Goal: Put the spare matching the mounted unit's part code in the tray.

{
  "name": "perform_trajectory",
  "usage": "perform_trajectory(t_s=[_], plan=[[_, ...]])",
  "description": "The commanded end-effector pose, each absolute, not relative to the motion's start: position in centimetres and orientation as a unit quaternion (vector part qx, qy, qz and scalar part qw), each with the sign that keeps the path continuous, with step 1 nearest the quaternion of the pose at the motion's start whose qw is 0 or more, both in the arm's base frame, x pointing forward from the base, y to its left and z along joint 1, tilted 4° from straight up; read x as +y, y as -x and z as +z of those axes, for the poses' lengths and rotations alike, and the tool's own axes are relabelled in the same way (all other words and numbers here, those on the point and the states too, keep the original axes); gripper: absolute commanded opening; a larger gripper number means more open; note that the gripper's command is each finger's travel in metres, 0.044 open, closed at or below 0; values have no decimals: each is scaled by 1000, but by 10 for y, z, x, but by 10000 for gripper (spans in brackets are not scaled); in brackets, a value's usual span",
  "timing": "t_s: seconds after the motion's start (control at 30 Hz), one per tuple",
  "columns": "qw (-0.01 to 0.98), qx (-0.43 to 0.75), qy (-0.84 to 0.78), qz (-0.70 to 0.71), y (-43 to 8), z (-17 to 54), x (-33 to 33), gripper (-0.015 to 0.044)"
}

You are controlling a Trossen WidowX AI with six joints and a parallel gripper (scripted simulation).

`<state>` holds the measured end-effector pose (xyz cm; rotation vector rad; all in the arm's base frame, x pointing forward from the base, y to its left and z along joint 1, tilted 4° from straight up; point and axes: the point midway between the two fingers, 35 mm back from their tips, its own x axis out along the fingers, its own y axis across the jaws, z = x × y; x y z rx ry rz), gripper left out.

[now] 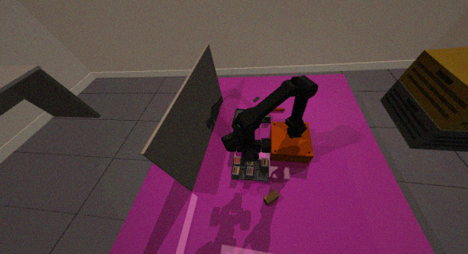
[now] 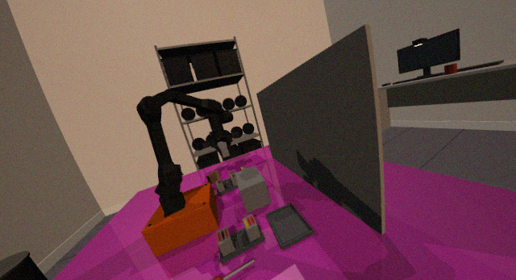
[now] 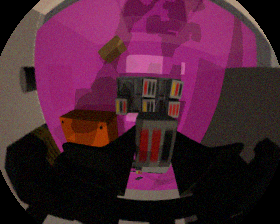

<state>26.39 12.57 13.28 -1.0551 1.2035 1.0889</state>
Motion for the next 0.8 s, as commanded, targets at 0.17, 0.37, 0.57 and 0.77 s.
perform_trajectory(t_s=[0.17, 0.37, 0.57, 0.77], plan=[[576, 519, 443, 450, -291, 135, 89, 0], [583, 529, 435, 438, -305, 135, 59, 0], [588, 536, 429, 428, -316, 134, 29, 0], [589, 541, 425, 424, -325, 132, -2, 0]])
